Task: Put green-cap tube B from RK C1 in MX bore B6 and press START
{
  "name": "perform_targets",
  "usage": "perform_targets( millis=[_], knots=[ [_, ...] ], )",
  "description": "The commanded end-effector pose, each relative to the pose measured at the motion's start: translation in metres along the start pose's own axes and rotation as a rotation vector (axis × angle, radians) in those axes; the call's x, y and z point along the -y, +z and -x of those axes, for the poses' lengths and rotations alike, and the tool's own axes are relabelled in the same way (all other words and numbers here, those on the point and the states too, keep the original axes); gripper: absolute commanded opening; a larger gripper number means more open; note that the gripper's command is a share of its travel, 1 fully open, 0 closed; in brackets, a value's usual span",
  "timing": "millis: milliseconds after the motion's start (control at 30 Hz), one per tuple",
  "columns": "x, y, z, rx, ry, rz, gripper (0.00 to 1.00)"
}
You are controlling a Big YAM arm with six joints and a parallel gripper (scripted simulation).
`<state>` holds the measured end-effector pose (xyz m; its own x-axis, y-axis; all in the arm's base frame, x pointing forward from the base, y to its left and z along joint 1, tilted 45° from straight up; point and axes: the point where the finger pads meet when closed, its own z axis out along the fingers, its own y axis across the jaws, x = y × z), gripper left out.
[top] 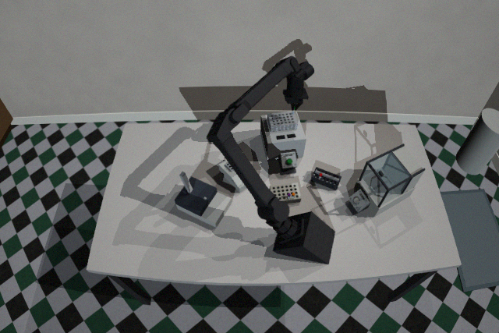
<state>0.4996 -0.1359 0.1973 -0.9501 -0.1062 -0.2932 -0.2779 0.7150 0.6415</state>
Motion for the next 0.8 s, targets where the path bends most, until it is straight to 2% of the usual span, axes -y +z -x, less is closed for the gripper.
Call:
perform_targets(
  millis=[0,767],
  knots=[
    [-0.0147,-0.0013,0.0092,0.008,-0.030,-0.010,0.09],
    [-0.0146,-0.0023,0.0097,0.011,-0.039,-0.013,0.09]
  ],
)
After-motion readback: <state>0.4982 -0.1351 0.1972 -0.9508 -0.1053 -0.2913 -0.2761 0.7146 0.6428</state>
